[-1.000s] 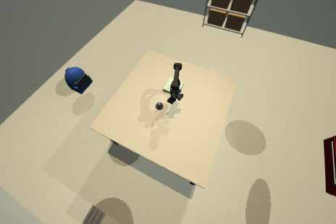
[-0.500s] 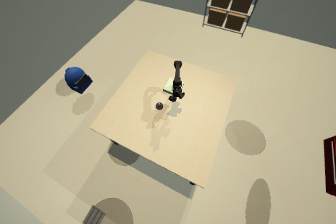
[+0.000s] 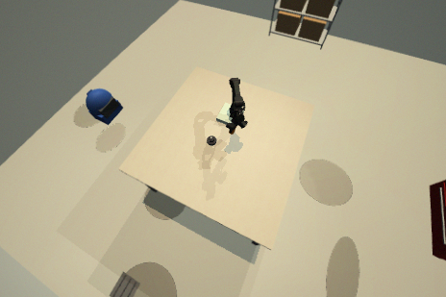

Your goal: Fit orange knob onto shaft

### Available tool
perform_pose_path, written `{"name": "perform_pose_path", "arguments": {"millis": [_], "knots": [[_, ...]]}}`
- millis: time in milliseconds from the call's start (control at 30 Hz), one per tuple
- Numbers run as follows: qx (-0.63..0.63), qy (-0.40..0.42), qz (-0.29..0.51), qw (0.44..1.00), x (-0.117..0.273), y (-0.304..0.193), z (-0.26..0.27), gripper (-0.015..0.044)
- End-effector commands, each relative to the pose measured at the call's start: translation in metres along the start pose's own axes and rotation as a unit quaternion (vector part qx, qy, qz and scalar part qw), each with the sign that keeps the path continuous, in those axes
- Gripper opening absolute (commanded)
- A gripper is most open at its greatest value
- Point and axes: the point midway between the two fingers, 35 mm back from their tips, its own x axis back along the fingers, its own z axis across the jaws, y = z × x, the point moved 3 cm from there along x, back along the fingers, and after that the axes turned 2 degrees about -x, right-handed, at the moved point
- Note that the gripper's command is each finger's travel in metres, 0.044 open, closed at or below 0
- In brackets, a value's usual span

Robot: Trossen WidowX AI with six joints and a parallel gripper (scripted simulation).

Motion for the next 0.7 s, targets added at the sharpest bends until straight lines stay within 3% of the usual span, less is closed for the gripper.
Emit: {"name": "perform_pose_path", "arguments": {"millis": [0, 433, 667], "knots": [[-0.004, -0.055, -0.002, 0.998, 0.009, 0.002, -0.004, 0.0000], [-0.005, -0.194, -0.007, 0.981, 0.027, 0.011, -0.013, 0.0000], [-0.006, -0.203, -0.008, 0.979, 0.029, 0.012, -0.013, 0.0000]]}}
